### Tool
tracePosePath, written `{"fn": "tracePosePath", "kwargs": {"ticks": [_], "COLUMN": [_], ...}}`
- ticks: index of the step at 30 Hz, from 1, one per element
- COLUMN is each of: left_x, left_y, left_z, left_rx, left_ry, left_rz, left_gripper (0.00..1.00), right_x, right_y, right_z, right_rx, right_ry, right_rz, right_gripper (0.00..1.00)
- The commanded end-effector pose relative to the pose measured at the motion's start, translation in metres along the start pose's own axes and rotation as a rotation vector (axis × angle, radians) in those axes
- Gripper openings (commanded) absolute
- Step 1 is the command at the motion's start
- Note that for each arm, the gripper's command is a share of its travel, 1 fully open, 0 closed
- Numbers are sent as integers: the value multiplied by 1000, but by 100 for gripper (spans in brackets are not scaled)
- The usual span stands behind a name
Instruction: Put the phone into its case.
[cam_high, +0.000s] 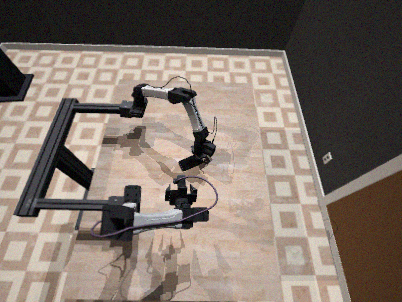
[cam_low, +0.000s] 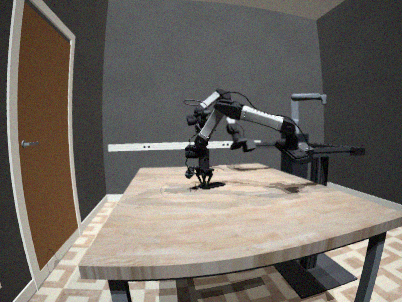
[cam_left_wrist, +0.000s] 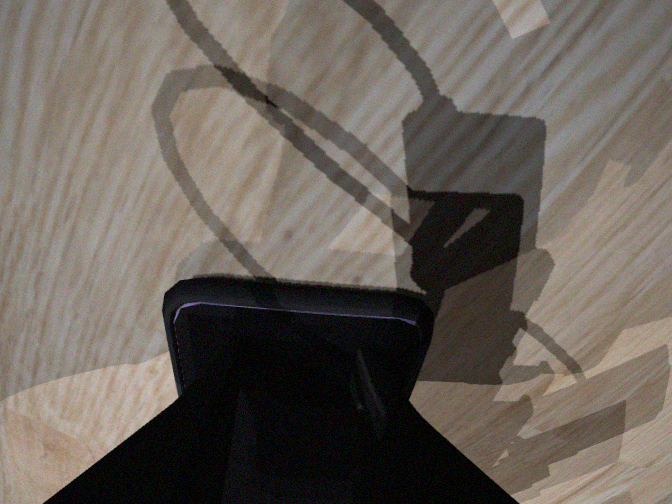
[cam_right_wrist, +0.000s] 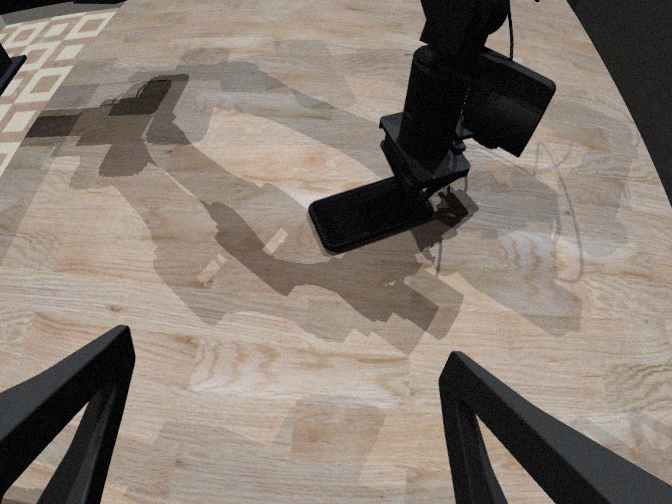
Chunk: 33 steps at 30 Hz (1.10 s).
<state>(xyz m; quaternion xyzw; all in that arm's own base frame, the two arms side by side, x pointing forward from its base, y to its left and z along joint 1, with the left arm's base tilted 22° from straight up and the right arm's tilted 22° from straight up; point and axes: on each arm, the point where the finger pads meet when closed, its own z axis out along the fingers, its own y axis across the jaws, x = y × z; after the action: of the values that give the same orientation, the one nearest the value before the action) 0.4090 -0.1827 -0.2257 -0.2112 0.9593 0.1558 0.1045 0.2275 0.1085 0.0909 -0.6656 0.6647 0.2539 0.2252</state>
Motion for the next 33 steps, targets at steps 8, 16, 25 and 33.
{"fn": "tracePosePath", "kwargs": {"ticks": [8,16,25,33], "left_x": [-1,35,46,48], "left_y": [-7,-15,-9,6], "left_z": [-30,-47,-52,-13], "left_rx": [28,57,43,-4], "left_ry": [-18,-16,-20,-3], "left_rz": [-47,-64,-38,-28], "left_gripper": [35,35,35,35], "right_x": [-4,-4,-4,-4], "right_y": [0,0,0,0], "right_z": [0,0,0,0], "right_rx": [2,2,2,2], "right_ry": [-5,-5,-5,-5], "right_rz": [-9,-9,-9,-9], "right_gripper": [100,100,100,100]}}
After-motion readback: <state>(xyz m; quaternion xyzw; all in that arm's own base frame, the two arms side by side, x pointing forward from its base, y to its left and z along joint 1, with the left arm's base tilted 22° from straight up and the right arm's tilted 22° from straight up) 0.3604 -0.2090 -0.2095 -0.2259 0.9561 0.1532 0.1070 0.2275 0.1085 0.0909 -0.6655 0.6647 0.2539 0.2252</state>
